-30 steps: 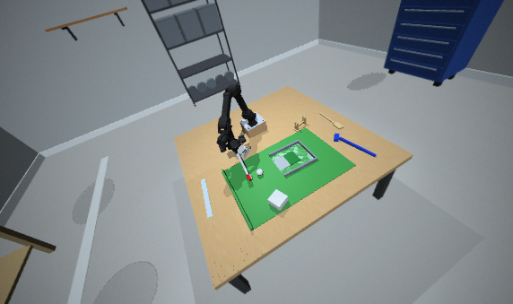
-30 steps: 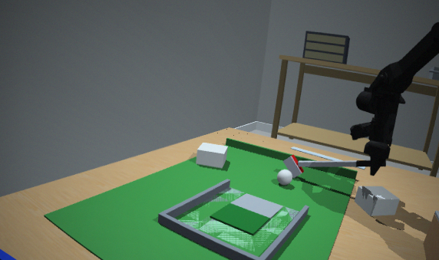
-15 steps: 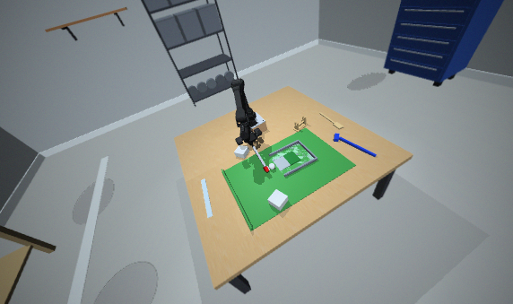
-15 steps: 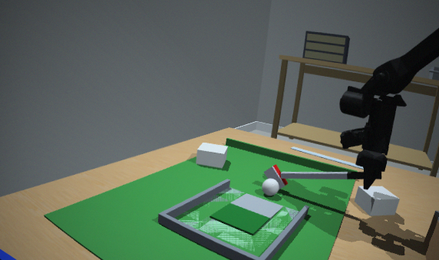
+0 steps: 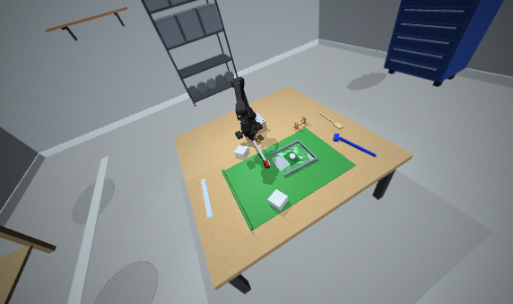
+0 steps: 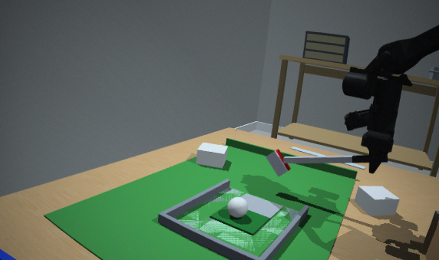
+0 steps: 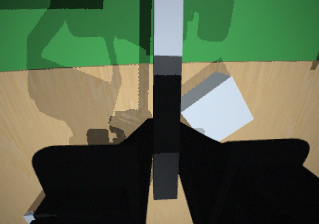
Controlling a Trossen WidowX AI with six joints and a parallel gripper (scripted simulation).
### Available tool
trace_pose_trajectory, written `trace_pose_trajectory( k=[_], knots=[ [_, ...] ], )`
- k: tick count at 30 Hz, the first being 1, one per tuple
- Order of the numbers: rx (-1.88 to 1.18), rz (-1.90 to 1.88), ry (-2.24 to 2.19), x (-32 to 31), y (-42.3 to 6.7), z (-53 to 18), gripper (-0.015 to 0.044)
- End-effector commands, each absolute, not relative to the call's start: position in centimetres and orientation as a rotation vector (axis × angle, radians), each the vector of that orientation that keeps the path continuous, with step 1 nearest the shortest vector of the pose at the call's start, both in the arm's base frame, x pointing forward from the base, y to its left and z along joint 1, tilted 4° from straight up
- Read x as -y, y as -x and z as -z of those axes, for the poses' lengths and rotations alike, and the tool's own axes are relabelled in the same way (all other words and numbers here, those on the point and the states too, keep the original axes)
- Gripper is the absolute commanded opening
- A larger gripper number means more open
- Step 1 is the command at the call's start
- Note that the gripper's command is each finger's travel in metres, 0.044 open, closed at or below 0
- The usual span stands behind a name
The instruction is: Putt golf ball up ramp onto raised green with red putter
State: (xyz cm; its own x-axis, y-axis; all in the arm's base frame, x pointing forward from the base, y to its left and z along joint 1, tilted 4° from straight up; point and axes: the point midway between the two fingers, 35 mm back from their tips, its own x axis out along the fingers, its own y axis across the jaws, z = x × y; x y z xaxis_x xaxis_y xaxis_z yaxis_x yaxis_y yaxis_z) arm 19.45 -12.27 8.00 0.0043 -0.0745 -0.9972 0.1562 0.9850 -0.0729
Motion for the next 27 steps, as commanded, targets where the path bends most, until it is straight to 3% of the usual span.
trace_pose_trajectory(
  k=[1,27],
  knots=[
    [-1.547,0.191,-0.063,12.21,-19.44,-9.52,0.0],
    [-1.55,0.183,-0.062,12.23,-19.5,-8.77,0.0]
  ],
)
